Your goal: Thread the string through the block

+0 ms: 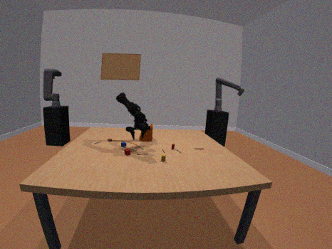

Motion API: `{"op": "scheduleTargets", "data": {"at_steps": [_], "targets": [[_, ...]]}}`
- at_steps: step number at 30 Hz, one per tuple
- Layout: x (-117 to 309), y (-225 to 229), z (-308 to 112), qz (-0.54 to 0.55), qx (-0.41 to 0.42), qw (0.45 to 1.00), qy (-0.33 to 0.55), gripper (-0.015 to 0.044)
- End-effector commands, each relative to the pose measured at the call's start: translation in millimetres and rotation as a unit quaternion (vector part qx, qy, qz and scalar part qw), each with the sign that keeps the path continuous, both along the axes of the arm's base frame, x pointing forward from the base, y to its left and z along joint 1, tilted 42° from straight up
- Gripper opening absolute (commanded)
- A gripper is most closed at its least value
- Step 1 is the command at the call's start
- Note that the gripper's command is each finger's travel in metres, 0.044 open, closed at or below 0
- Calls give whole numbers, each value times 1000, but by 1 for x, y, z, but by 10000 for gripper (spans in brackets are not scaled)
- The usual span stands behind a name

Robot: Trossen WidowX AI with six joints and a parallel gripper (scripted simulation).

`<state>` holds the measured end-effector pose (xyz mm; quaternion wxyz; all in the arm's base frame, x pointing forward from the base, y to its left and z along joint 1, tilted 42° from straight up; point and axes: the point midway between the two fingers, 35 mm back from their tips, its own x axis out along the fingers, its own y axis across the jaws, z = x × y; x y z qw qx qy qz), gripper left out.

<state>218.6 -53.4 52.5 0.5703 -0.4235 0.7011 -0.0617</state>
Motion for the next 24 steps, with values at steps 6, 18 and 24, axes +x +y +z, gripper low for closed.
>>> {"op": "scheduleTargets", "data": {"at_steps": [6, 18, 24], "targets": [[-4, 5, -7, -13, -4, 1000, -8, 335], [-4, 5, -7, -13, -4, 1000, -8, 120], [-4, 5, -8, -13, -4, 1000, -8, 120]]}}
